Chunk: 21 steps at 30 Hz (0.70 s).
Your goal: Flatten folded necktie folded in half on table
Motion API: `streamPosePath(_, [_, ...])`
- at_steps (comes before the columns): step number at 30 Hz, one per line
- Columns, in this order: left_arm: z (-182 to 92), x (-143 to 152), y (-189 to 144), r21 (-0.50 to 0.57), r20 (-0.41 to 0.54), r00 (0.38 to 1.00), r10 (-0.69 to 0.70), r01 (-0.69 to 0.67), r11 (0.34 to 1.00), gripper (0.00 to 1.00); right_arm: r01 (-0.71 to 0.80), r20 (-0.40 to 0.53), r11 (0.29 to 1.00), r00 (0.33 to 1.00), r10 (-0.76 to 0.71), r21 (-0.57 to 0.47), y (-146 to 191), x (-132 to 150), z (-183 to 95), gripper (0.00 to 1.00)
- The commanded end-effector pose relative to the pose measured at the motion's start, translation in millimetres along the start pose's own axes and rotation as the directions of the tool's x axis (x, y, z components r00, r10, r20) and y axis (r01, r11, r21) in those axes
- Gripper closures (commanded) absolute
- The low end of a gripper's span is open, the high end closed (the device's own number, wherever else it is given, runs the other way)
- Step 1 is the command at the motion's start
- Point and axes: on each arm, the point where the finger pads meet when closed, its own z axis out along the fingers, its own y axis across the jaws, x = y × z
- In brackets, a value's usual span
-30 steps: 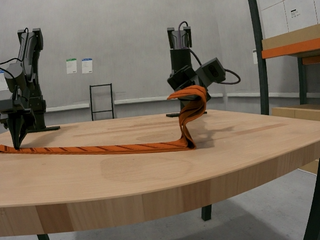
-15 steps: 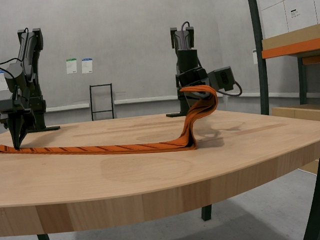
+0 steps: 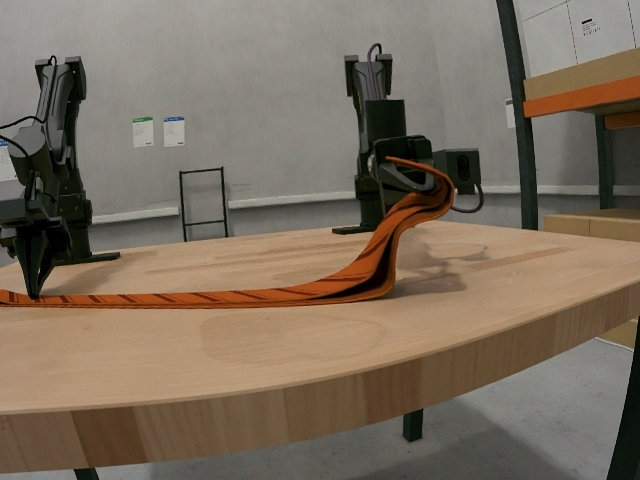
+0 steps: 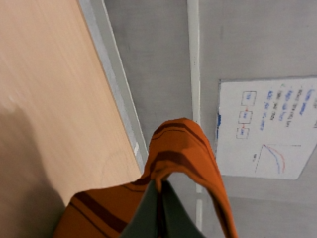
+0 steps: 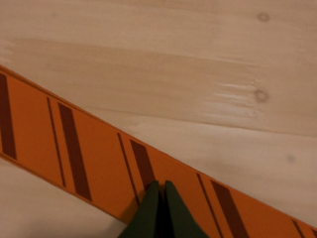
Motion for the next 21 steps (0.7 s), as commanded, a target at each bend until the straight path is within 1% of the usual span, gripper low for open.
streamPosePath(1, [-1.0,-2.4,5.1,0.000,-0.007,0.999,-0.034,0.034,0.999,0.98,0.004,-0.013,1.000,1.000,-0.004,-0.002,-2.0,6.3,2.7,0.96])
streamPosePath(14, [0.6,-10.0,13.6,0.000,-0.007,0.995,-0.102,0.102,0.995,0.98,0.004,-0.013,1.000,1.000,-0.004,-0.002,-2.0,6.3,2.7,0.96])
streamPosePath(21, [0.8,-10.8,14.8,0.000,-0.007,0.994,-0.107,0.107,0.994,0.98,0.004,-0.013,1.000,1.000,-0.004,-0.002,-2.0,6.3,2.7,0.96])
